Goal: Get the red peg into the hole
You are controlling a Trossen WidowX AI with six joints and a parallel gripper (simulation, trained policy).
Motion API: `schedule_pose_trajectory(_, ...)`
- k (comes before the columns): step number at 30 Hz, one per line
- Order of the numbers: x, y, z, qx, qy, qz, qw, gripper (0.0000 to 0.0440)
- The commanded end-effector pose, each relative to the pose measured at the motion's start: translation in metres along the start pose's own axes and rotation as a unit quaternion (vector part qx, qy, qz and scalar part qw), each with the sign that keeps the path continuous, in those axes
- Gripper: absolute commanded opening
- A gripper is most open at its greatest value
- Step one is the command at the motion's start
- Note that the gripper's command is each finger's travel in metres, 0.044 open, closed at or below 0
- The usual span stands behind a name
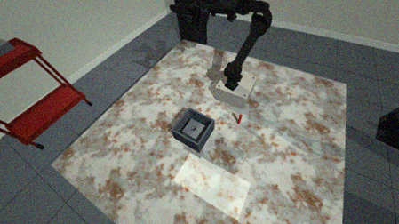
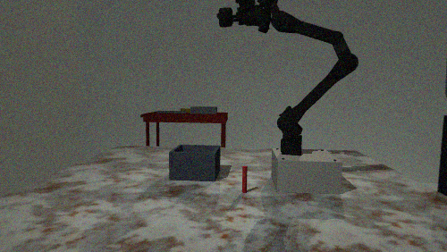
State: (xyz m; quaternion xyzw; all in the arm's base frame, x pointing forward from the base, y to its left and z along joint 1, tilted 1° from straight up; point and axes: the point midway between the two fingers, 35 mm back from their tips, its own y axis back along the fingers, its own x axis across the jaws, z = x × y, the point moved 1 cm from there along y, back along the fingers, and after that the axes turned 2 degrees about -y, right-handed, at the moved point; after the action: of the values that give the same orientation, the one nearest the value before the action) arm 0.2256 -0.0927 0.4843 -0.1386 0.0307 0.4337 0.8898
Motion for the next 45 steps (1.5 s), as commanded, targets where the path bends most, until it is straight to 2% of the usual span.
schedule_pose_trajectory(1, 0.028, -0.005, -0.028, 0.051, -0.023, 0.038, 0.998, 0.0440)
schedule_pose_trajectory(12, 0.101, 0.012, -0.100, 0.196, -0.086, 0.128, 0.968, 0.0440)
schedule_pose_trajectory(24, 0.161, 0.069, -0.176, 0.372, -0.129, 0.175, 0.902, 0.0440)
schedule_pose_trajectory(34, 0.184, 0.136, -0.234, 0.522, -0.131, 0.156, 0.828, 0.0440)
schedule_pose_trajectory(45, 0.180, 0.210, -0.282, 0.653, -0.100, 0.078, 0.747, 0.0440)
